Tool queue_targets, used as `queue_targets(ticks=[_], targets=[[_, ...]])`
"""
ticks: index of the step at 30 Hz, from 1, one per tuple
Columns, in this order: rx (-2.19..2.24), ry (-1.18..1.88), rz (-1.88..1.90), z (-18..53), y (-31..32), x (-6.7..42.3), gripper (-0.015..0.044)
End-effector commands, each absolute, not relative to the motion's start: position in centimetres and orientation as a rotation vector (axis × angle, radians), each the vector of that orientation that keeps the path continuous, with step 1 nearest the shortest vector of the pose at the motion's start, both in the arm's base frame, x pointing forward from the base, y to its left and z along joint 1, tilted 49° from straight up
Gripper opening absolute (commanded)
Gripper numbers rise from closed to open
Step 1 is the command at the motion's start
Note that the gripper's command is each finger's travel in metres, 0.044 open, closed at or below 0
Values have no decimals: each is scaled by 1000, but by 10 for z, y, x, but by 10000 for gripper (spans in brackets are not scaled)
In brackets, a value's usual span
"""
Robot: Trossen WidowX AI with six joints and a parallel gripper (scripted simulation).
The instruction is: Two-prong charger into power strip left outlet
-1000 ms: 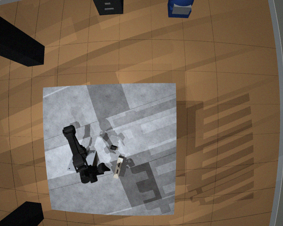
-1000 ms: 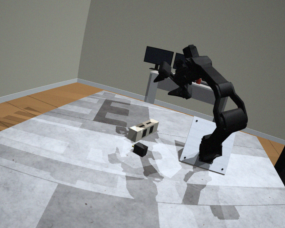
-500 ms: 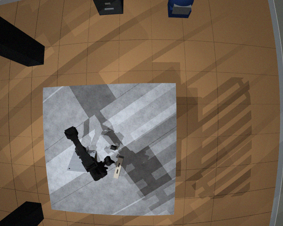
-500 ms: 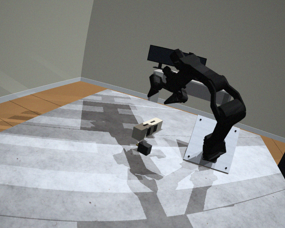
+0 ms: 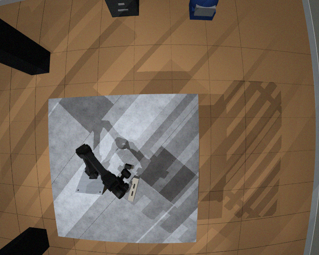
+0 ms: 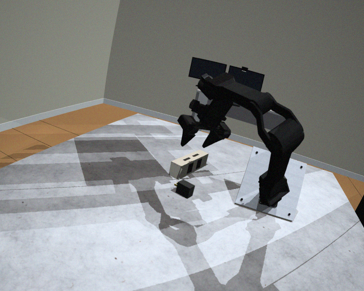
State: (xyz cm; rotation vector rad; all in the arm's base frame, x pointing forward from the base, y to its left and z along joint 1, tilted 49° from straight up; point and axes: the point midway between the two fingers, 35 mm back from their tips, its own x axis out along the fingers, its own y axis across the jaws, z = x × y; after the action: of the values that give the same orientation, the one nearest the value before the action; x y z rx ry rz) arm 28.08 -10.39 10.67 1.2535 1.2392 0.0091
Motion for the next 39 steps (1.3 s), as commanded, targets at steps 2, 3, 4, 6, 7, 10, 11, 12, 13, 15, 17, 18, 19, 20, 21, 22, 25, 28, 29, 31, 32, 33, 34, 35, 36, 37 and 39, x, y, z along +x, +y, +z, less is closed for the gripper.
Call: queue_targets(ticks=[2, 3, 4, 6, 7, 10, 11, 12, 13, 15, 17, 18, 19, 20, 21, 22, 25, 28, 29, 31, 32, 33, 34, 35, 36, 37, 39], targets=[[1174, 1325, 105, 104, -83, 283, 440], [1161, 1340, 124, 103, -79, 283, 440], [1147, 1355, 142, 103, -75, 283, 440], [1120, 1385, 180, 102, -68, 283, 440], [1107, 1399, 198, 102, -64, 283, 440], [1068, 1440, 252, 102, -52, 283, 440], [1055, 1453, 270, 102, -49, 283, 440], [1042, 1466, 288, 101, -45, 283, 440], [1029, 1479, 307, 101, -41, 283, 440], [1003, 1504, 344, 101, -34, 282, 440], [976, 1529, 381, 101, -27, 282, 440], [963, 1541, 400, 101, -23, 281, 440], [950, 1553, 419, 101, -19, 281, 440], [937, 1565, 438, 101, -16, 280, 440], [926, 1574, 453, 101, -13, 279, 440], [920, 1580, 462, 101, -12, 279, 440], [918, 1582, 465, 101, -11, 279, 440], [918, 1582, 465, 100, -10, 279, 440], [918, 1582, 465, 99, -10, 279, 440], [918, 1582, 465, 98, -8, 279, 440], [918, 1582, 465, 97, -7, 279, 440], [918, 1582, 465, 96, -6, 279, 440], [918, 1582, 465, 94, -5, 279, 440], [918, 1582, 465, 93, -4, 279, 440], [918, 1582, 466, 92, -2, 279, 440], [918, 1582, 466, 91, -1, 279, 440], [918, 1581, 466, 90, -1, 279, 440]])
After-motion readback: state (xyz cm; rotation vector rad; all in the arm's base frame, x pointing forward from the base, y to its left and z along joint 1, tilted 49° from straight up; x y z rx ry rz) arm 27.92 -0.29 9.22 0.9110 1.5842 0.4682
